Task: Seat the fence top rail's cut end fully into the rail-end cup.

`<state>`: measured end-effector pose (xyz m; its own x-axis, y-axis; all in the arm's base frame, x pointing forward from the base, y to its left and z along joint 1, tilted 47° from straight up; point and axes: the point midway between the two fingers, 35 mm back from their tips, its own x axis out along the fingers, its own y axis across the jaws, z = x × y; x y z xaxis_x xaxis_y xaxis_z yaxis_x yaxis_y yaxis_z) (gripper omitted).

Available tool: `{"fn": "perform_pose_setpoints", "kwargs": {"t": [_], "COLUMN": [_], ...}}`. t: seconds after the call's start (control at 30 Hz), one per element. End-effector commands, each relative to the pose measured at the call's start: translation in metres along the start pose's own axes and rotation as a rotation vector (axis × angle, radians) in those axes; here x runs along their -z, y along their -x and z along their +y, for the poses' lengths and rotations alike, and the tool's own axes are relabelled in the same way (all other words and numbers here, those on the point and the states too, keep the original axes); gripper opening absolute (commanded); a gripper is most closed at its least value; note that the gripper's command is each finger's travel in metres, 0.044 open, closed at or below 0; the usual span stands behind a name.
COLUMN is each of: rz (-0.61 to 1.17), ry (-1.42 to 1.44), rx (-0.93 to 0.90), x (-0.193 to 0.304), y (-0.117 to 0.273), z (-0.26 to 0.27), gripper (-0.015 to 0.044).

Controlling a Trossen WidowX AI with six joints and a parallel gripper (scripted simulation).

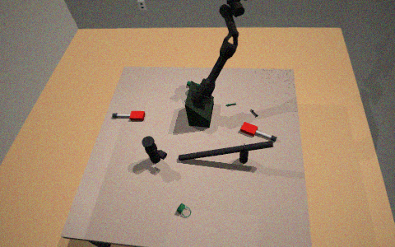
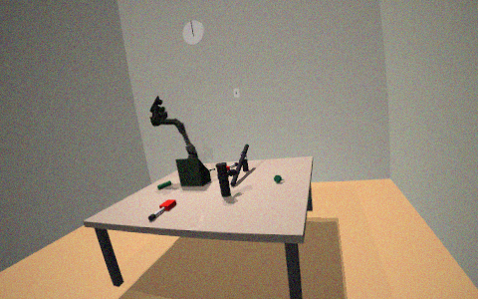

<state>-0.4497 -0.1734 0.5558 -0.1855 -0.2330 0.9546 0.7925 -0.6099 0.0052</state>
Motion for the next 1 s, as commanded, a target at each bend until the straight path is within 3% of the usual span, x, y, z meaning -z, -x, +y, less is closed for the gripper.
{"fn": "perform_pose_setpoints", "kwargs": {"t": [0.0, 0.47, 0.97], "rz": [0.005, 0.404, 0.852], "ry": [-0.003, -0.188, -0.424], "rx": [0.0, -0.081, -0.377], "x": [0.002, 0.121, 0.185], "y": [0.0, 0.011, 0.096], "z": [0.001, 0.15, 0.367], "gripper": [0.0426, 0.044, 0.044]}}
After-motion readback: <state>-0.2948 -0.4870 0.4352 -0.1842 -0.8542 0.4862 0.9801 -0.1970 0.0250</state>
